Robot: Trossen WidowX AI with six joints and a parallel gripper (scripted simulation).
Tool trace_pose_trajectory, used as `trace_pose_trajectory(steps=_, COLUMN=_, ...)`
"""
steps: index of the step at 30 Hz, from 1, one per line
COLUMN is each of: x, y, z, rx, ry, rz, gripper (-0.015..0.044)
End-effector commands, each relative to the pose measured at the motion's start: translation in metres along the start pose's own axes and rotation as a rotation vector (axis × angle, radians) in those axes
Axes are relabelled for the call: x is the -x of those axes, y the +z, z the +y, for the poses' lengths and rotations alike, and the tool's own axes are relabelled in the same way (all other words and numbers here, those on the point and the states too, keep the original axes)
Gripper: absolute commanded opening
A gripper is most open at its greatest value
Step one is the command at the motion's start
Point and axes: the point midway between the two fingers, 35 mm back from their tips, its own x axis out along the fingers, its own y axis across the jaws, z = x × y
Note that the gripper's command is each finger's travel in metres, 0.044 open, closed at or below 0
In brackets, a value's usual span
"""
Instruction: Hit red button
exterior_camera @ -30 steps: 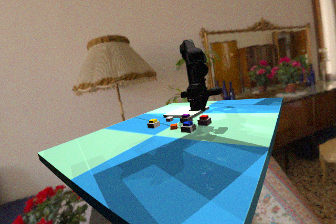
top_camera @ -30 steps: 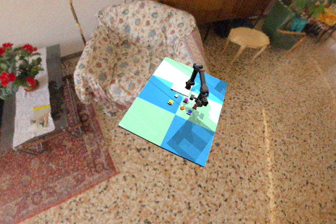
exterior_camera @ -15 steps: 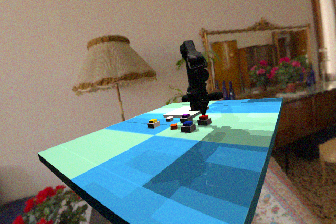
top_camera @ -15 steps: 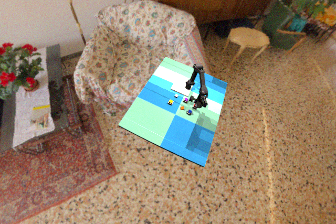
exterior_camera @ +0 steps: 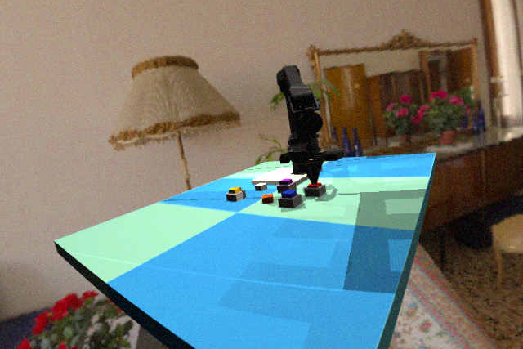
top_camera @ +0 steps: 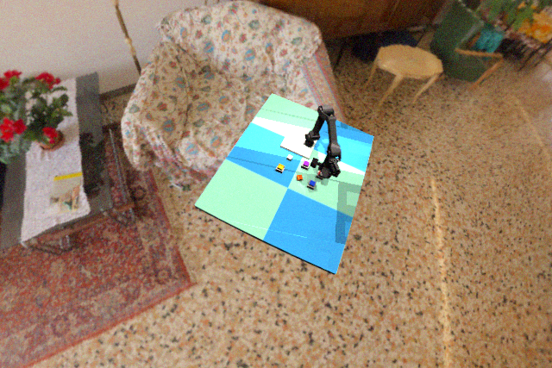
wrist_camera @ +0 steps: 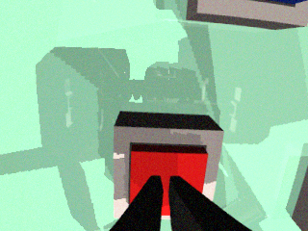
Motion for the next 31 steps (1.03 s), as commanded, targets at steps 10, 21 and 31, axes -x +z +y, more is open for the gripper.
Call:
trace_pose_trajectory(steps=10, x=0.002, y=0.000, z=0.000, rx=0.000, ry=-0.001, rz=0.000, gripper=0.0020)
trace_pose_trajectory(steps=21, x=0.050, y=0.011, z=0.011, rx=-0.005, ry=-0.004, rz=-0.001, gripper=0.0125)
trace_pose_trajectory(steps=31, x=0.095, y=0.036, z=0.040, rx=-0.005, ry=-0.001, rz=-0.004, gripper=0.0361)
